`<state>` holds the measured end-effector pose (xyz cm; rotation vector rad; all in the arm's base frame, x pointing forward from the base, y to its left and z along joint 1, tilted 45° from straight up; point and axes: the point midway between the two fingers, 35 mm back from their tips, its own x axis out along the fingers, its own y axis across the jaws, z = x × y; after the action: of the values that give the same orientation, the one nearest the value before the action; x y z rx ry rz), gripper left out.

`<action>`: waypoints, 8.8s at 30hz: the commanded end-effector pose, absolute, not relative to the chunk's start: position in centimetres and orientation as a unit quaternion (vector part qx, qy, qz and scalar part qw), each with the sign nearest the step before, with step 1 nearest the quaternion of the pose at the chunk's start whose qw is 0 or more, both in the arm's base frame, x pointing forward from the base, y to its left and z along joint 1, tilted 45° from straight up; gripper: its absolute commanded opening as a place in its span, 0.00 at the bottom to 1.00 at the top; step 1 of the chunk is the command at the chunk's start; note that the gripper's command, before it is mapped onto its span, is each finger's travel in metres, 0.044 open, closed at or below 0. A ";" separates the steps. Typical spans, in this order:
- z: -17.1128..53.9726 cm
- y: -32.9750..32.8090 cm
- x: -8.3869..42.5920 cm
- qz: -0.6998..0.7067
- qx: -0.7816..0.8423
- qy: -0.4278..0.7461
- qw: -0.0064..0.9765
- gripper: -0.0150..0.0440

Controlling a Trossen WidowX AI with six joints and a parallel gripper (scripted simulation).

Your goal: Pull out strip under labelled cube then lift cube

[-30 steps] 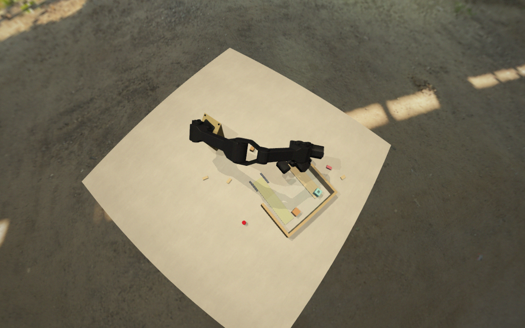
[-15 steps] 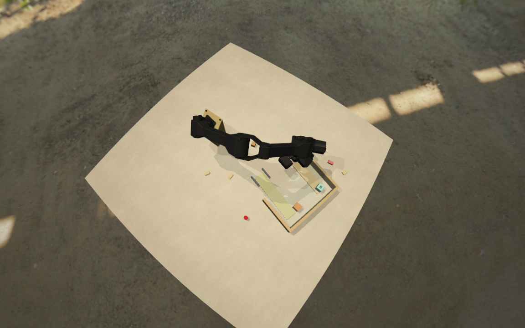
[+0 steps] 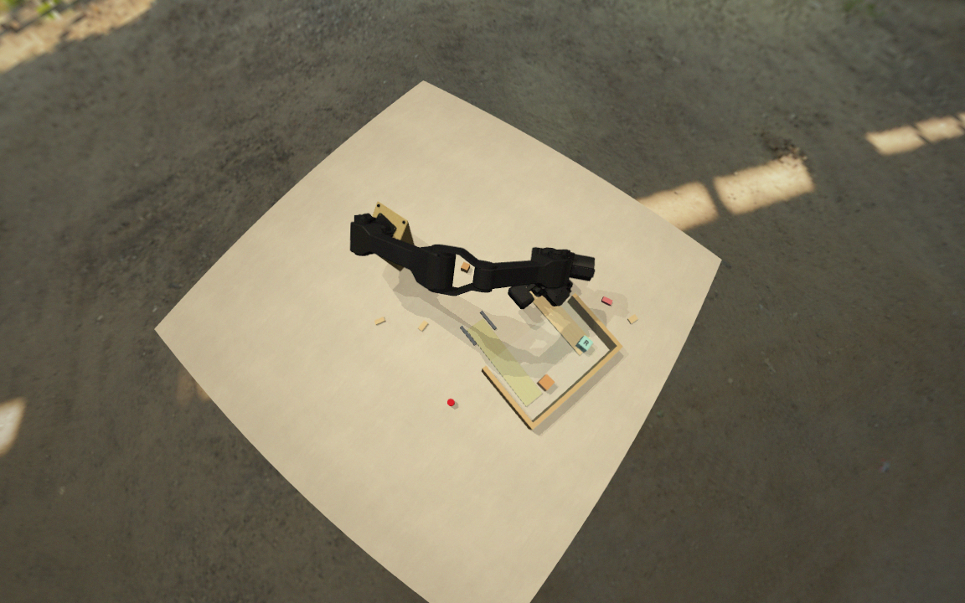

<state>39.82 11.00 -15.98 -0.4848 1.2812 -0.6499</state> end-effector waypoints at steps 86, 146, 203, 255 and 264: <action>-19.6 11.0 26.0 -0.296 -0.220 0.590 0.719 0.25; -16.3 14.8 25.2 -0.260 -0.260 0.606 0.705 0.43; -11.7 13.3 42.5 -0.259 -0.265 0.605 0.705 0.68; -11.9 11.6 39.8 -0.259 -0.263 0.605 0.705 0.25; -10.3 11.8 37.1 -0.259 -0.265 0.606 0.704 0.25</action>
<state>37.89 11.68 -10.64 -0.5957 1.3474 -0.5744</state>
